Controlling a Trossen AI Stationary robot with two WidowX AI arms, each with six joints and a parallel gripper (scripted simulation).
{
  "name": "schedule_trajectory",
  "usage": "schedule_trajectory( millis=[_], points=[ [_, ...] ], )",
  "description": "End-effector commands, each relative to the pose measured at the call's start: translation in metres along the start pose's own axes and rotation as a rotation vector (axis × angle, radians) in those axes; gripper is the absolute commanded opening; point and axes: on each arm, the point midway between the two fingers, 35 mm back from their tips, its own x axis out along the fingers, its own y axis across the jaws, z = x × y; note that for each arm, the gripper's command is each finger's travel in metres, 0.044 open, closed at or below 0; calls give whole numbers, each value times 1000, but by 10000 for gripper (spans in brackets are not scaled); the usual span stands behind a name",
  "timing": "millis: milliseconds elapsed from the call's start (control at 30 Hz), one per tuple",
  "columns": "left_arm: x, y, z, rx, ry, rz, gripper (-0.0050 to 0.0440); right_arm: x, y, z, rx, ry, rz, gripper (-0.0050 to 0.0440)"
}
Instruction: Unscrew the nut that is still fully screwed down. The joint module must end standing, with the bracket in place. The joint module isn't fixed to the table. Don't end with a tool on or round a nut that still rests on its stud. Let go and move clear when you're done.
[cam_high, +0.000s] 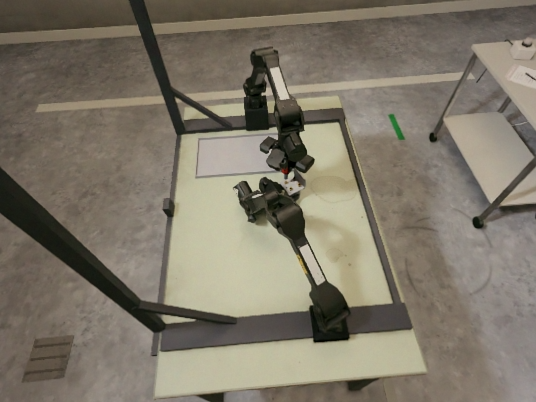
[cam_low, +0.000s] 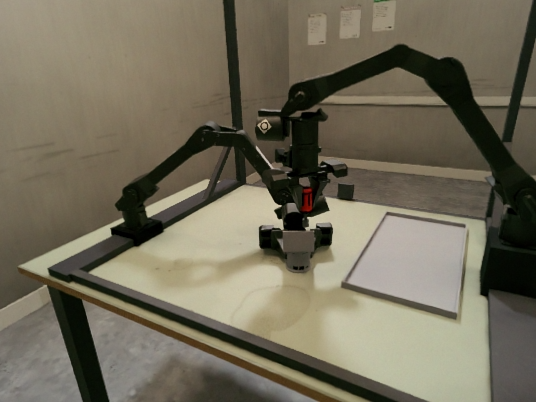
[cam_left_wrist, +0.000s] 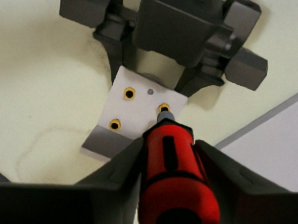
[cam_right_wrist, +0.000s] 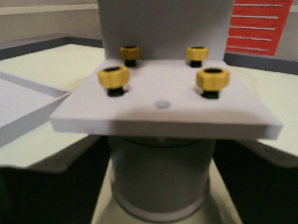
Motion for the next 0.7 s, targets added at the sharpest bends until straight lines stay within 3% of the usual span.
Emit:
schedule_trajectory(
  millis=[0, 333, 367, 667],
  points=[
    [-29, 6, 4, -1, -46, 57, 130, -2, 5, 23, 51, -5, 7, 245],
    [-22, 4, 2, -1, -30, 37, 130, -2, 5, 23, 51, -5, 7, 245],
    [-31, 6, 3, -1, -45, 56, 130, -2, 5, 23, 51, -5, 7, 245],
    [-36, 5, 3, -1, -46, 57, 130, -2, 5, 23, 51, -5, 7, 245]
  ],
)
